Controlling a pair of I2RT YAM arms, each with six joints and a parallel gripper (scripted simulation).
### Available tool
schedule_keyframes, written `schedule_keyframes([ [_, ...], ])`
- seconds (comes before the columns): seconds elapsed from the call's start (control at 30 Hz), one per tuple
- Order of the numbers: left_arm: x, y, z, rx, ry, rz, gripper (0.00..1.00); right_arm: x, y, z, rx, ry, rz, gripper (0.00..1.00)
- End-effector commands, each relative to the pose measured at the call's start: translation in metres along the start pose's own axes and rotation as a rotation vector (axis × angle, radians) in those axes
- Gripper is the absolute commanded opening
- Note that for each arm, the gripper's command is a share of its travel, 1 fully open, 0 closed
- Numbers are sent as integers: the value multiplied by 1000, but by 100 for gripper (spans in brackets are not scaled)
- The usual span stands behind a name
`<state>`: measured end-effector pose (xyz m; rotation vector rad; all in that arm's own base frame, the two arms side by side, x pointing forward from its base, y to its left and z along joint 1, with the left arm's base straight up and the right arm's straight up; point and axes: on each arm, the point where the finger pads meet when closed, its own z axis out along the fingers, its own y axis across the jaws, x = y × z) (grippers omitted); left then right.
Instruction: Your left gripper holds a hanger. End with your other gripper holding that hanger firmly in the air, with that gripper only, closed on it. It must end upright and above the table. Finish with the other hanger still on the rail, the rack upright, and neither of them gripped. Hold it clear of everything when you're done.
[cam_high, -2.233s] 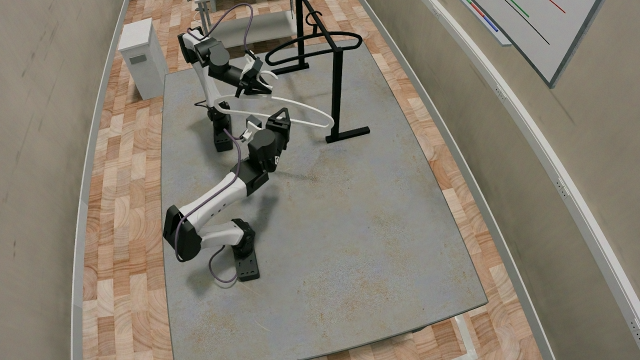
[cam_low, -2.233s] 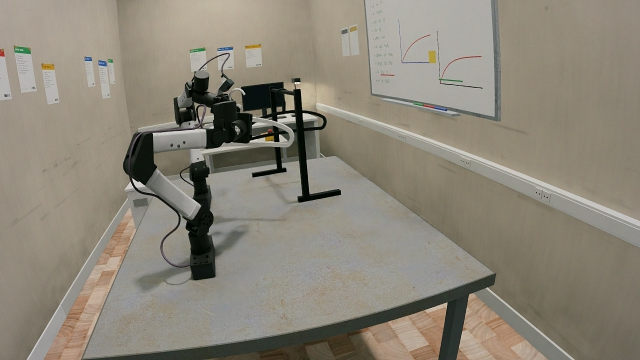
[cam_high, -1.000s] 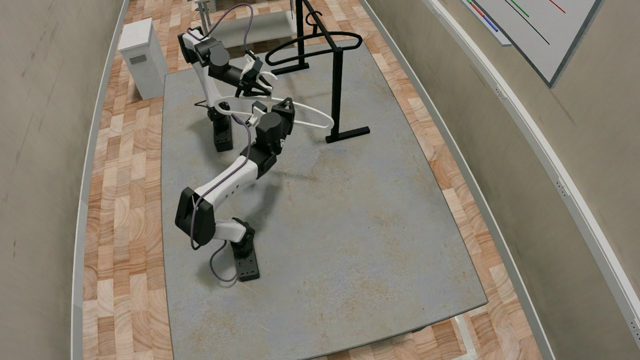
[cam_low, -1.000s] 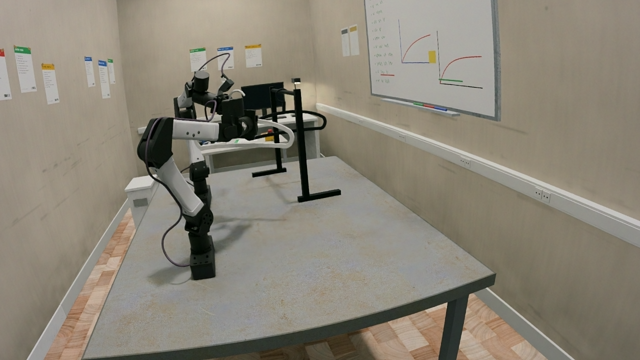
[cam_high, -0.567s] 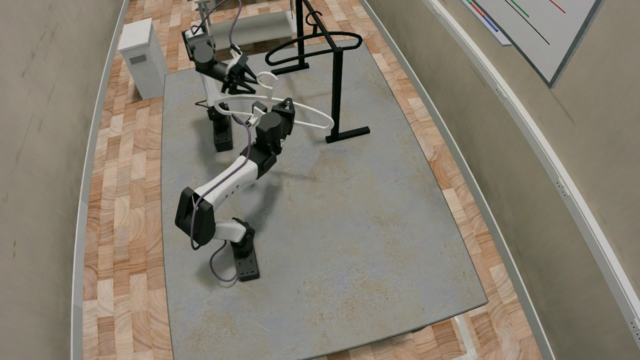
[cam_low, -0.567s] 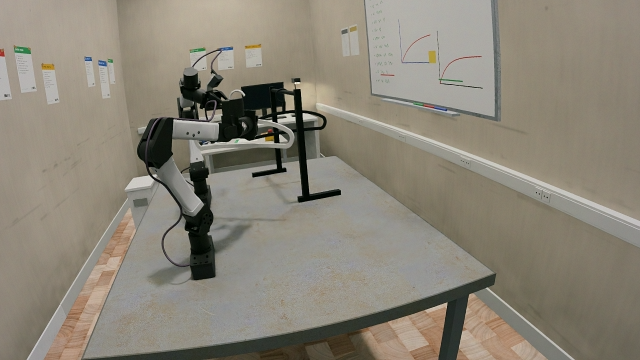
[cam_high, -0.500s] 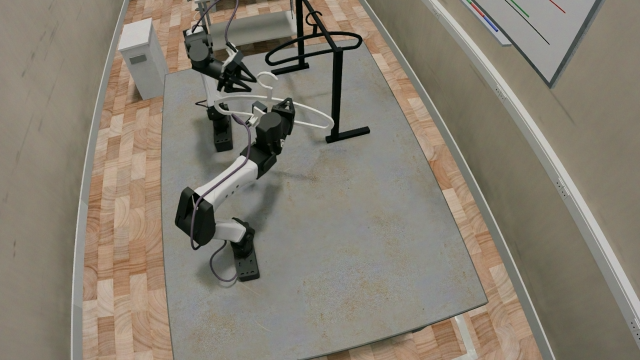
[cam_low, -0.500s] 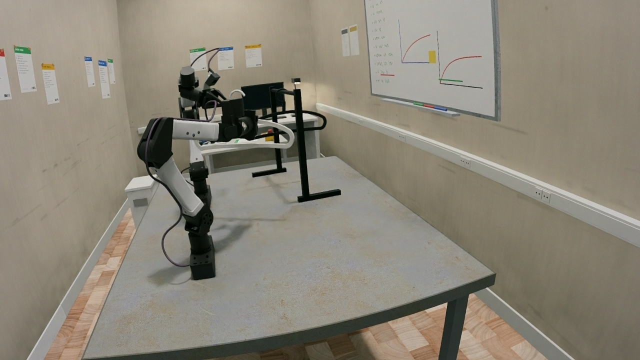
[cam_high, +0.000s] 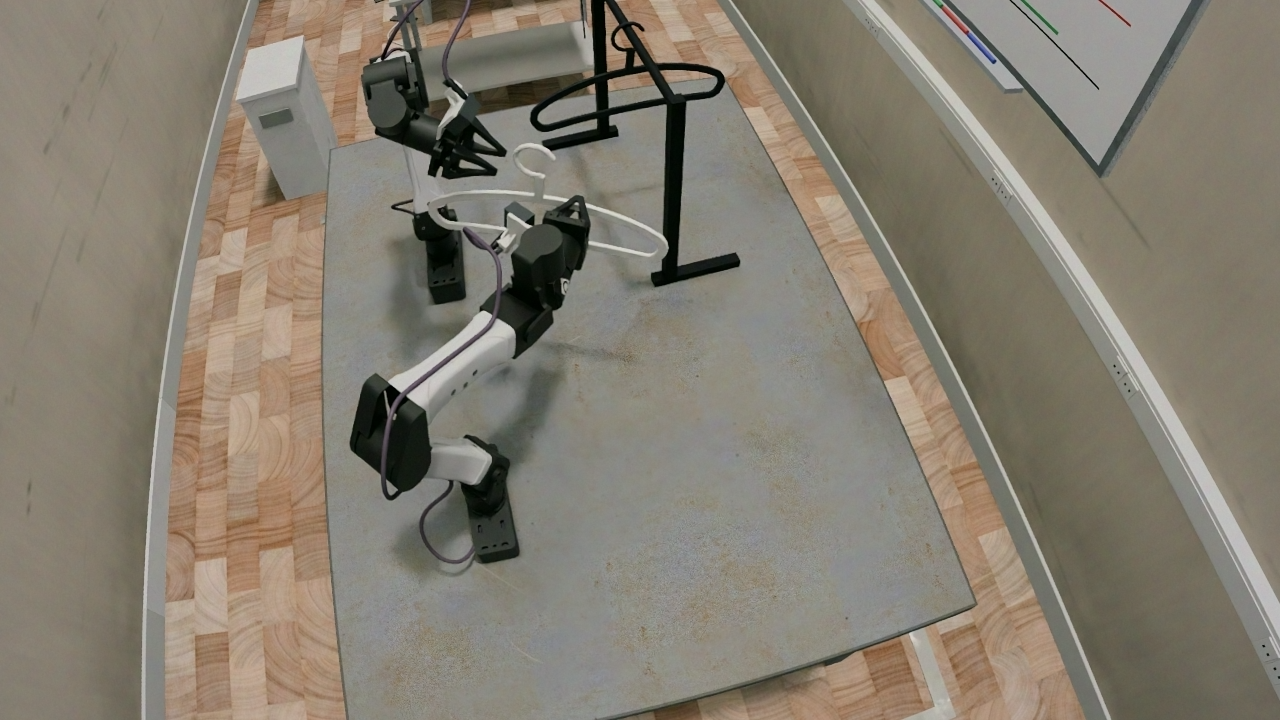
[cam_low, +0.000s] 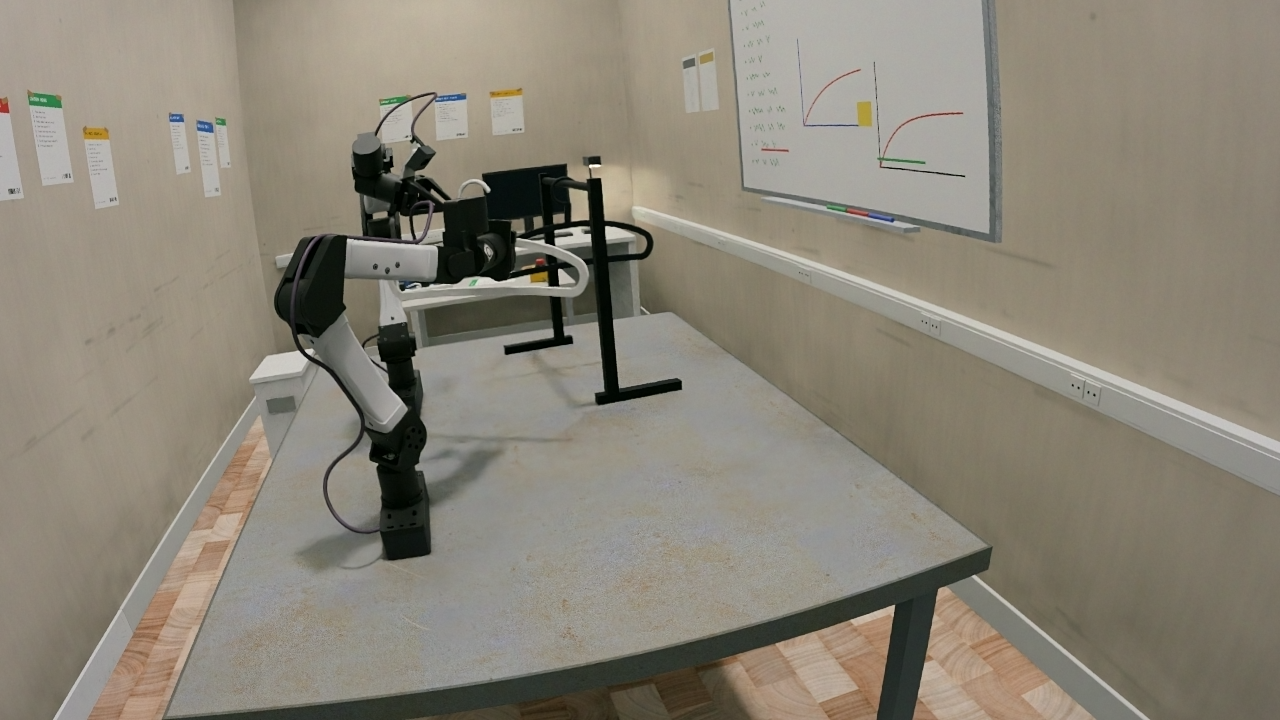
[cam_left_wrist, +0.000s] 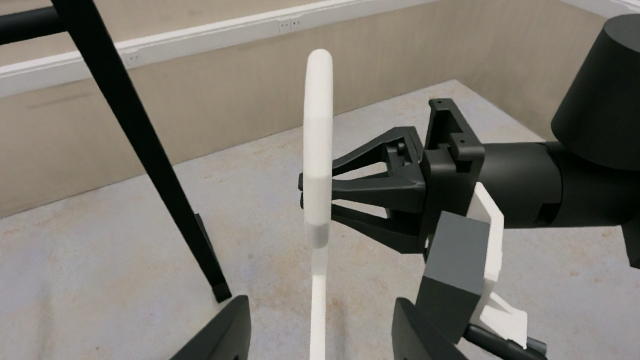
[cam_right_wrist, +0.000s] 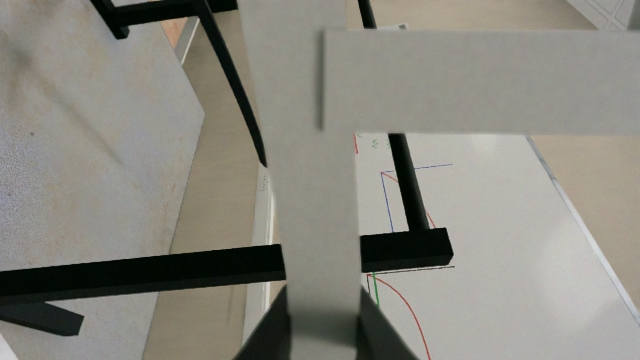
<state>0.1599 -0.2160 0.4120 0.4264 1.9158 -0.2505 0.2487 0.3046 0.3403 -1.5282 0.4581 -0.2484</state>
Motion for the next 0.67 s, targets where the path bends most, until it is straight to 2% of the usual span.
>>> schedule_keyframes([
  [0.0, -7, 2, -5, 0, -14, -32, 44, 0, -15, 1, 39, 0, -15, 0],
  [0.63, -9, 0, -5, 8, -18, -42, 44, 0, -15, 1, 39, 0, -15, 0],
])
